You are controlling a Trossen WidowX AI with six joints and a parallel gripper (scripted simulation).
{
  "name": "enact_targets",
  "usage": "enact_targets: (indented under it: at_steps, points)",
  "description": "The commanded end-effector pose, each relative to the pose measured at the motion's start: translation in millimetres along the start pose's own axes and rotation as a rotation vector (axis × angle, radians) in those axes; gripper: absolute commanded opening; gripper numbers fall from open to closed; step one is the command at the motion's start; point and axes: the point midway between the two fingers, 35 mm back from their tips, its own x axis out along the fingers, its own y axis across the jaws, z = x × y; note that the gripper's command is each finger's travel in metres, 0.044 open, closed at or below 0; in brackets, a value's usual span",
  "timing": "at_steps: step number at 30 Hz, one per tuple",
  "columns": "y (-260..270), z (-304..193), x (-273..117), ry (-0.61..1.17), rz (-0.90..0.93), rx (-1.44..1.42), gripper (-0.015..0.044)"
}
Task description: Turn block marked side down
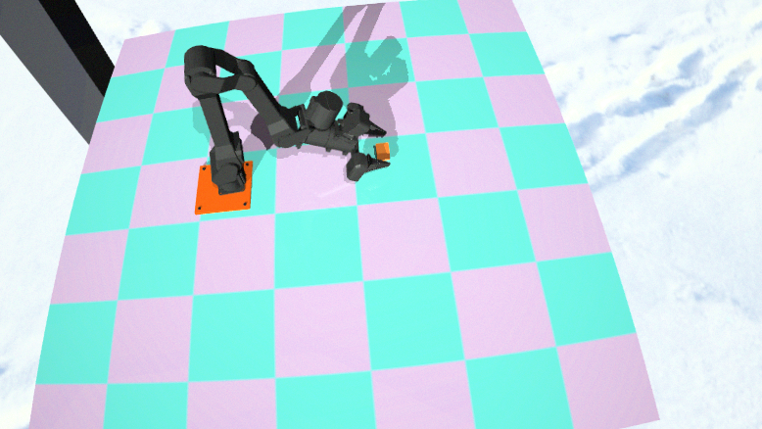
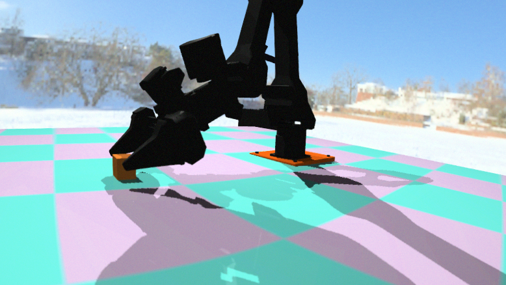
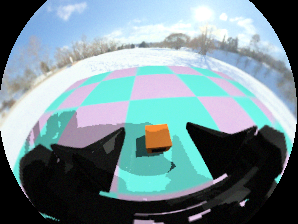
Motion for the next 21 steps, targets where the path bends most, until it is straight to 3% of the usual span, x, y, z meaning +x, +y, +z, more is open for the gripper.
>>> enact_targets:
  at_steps: [1,10,16,21]
  points:
    - [0,0,0,0.000,-0.003,-0.006,0.0440]
    - [0,1,2,0.025,-0.002,-0.006,0.0440]
    - [4,22,3,0.250,0.001,-0.009,0.0440]
    - [2,44,-27,0.446,-0.001,-0.006,0.0440]
